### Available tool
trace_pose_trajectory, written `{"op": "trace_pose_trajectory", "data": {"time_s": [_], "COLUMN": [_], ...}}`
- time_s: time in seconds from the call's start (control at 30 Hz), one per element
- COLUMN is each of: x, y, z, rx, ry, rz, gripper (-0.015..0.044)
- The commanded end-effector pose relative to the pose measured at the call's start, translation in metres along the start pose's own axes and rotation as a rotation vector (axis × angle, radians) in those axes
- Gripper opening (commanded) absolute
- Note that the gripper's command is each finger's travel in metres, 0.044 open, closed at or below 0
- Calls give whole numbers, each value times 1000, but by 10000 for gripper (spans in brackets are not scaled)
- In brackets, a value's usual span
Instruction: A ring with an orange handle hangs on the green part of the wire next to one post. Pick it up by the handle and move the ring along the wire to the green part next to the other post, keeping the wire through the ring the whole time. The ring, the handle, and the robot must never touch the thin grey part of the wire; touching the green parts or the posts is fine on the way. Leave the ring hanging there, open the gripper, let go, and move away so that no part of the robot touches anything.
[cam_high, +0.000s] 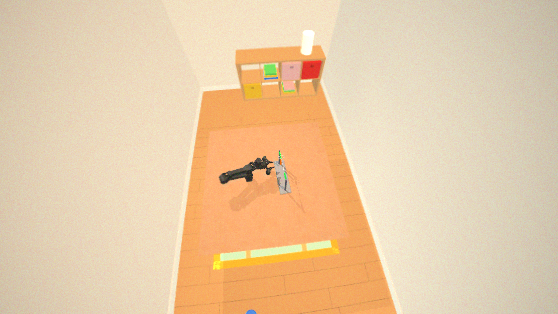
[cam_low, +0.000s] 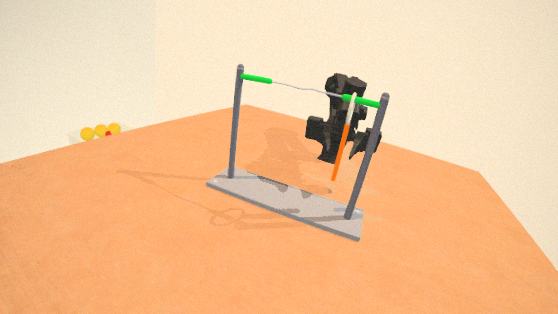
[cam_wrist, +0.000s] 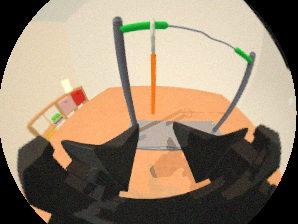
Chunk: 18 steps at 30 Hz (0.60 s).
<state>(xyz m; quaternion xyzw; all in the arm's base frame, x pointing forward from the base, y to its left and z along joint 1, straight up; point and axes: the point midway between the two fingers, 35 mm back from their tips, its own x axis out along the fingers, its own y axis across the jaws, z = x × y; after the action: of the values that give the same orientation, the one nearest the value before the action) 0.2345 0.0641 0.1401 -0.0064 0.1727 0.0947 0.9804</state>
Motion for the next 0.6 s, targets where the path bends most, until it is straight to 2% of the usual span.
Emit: {"op": "trace_pose_trajectory", "data": {"time_s": [0.0,0.13,0.57], "x": [-21,-34,-34], "y": [0,-2,-2], "z": [3,0,0], "rx": [6,6,6], "ry": [-16,-15,-15], "rz": [0,0,0], "gripper": [344,440,440]}}
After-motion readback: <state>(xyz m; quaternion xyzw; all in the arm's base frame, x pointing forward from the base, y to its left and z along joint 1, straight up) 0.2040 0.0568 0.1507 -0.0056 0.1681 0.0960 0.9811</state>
